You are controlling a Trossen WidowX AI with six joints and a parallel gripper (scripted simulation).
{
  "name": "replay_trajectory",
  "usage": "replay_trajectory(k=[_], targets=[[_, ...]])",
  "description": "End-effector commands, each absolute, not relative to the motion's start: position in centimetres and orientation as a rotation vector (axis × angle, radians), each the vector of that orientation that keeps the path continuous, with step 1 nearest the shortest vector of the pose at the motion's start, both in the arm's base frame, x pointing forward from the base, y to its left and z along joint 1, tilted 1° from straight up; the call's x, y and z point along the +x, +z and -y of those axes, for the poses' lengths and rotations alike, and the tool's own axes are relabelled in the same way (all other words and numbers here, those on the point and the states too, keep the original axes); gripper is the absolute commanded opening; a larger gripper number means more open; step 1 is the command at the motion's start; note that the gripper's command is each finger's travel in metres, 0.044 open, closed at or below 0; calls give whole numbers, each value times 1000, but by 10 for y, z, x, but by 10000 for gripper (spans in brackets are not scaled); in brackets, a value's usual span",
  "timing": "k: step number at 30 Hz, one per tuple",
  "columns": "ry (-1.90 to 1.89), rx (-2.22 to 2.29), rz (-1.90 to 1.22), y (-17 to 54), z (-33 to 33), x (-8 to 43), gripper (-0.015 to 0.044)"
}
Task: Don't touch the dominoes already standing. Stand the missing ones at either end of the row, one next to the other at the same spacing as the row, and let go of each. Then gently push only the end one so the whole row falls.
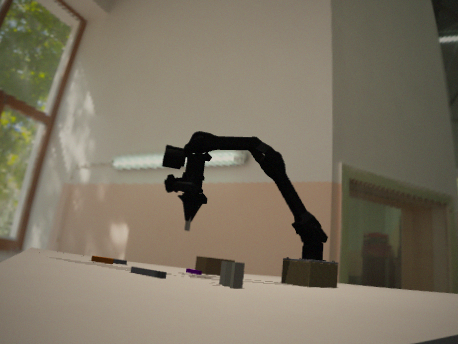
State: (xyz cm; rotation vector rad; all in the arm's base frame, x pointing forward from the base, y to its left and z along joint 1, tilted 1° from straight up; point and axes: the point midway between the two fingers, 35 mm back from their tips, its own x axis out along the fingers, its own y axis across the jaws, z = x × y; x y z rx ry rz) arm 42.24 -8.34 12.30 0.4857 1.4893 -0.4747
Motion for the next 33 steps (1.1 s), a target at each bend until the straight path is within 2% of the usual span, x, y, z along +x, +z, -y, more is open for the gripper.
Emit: replay_trajectory(k=[1, 12, 23, 33], targets=[[-222, 236, -1525, 131, 38, 406, 107], [631, -630, -1444, 122, -62, 320, 107], [644, -643, -1440, 117, -63, 319, 107], [645, -644, -1439, 58, -65, 327, 107]])
